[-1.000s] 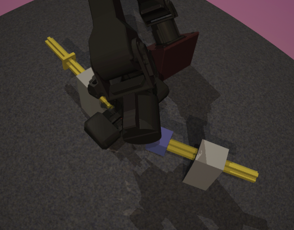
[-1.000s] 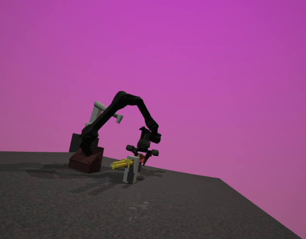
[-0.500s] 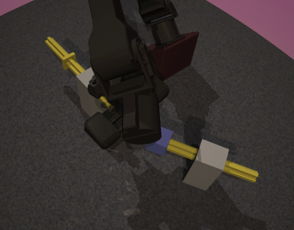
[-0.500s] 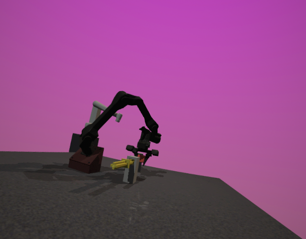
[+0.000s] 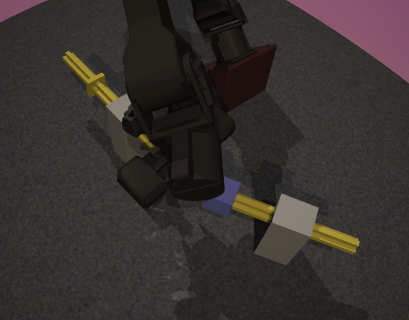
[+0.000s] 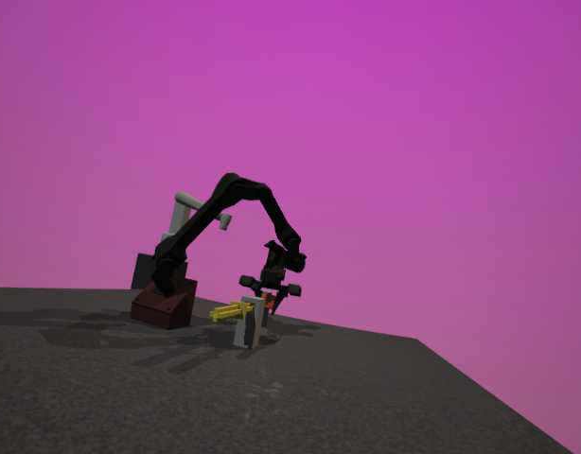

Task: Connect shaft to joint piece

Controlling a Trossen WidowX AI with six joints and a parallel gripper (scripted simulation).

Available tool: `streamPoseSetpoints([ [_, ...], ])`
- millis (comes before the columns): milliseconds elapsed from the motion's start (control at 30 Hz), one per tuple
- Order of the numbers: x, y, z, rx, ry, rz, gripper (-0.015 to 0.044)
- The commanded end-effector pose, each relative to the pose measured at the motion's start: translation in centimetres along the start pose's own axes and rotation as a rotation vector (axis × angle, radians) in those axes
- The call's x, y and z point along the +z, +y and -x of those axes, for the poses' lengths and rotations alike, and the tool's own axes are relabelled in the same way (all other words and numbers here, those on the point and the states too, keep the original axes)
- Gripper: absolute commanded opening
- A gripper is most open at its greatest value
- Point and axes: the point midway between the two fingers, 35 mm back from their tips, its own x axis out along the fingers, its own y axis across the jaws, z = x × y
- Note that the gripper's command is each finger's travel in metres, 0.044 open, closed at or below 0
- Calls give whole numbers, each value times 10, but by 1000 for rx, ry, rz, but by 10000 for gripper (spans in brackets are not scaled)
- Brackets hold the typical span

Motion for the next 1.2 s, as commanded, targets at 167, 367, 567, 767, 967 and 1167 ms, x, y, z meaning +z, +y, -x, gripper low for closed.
streamPoseSetpoints([
  [167, 0, 0, 0, 0, 0, 0, 16],
  [367, 0, 0, 0, 0, 4, -2, 0],
  [567, 0, -2, -5, -7, 91, -45, 0],
  [767, -1, -4, -9, -10, 186, -94, 0],
  [967, -2, -4, -9, -9, 192, -95, 0],
  [1167, -2, -4, -9, -9, 182, -89, 0],
])
